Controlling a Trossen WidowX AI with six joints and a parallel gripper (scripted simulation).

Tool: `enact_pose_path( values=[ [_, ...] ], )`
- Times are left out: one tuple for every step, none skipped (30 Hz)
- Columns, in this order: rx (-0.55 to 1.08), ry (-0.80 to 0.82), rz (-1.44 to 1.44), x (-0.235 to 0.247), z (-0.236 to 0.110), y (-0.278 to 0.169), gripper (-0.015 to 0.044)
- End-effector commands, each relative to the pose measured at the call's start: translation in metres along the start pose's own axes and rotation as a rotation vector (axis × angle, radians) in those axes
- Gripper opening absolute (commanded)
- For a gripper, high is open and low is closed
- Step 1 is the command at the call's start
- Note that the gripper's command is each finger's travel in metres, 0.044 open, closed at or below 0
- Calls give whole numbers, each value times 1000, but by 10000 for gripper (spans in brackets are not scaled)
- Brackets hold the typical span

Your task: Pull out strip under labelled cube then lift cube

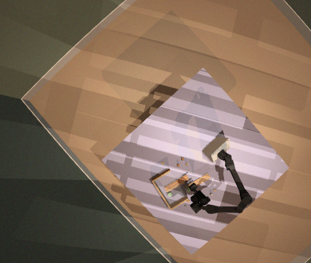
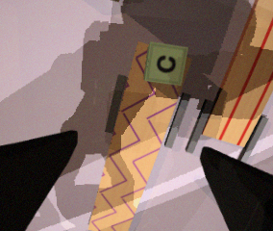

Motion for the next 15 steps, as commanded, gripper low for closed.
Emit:
enact_pose_path(
  values=[
    [5,2,-2,-3,0,16,440],
    [4,2,-3,-3,0,19,440],
    [4,2,-3,-4,-1,23,440],
    [4,2,-3,-4,-1,26,440],
    [4,2,-3,-5,-1,29,440],
    [4,2,-3,-5,-1,32,440],
    [4,2,-3,-6,-1,36,440],
    [4,2,-3,-6,-2,39,440],
    [3,2,-4,-7,-2,43,440],
    [3,2,-4,-7,-2,46,440],
    [3,2,-4,-8,-2,49,440],
    [3,2,-4,-9,-2,52,440],
    [3,2,-4,-10,-1,55,440],
    [3,2,-4,-11,-1,58,440],
    [3,2,-4,-11,-1,59,440]
  ],
)
Point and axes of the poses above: the point midway between the two fingers, 35 mm back from their tips, its own z axis out along the fingers, its own x axis across the jaws, y = z × x, the point moved 9 cm from there along -z, back along the fingers, and after that the axes turned 2 degrees about z, right-handed, at the moved point
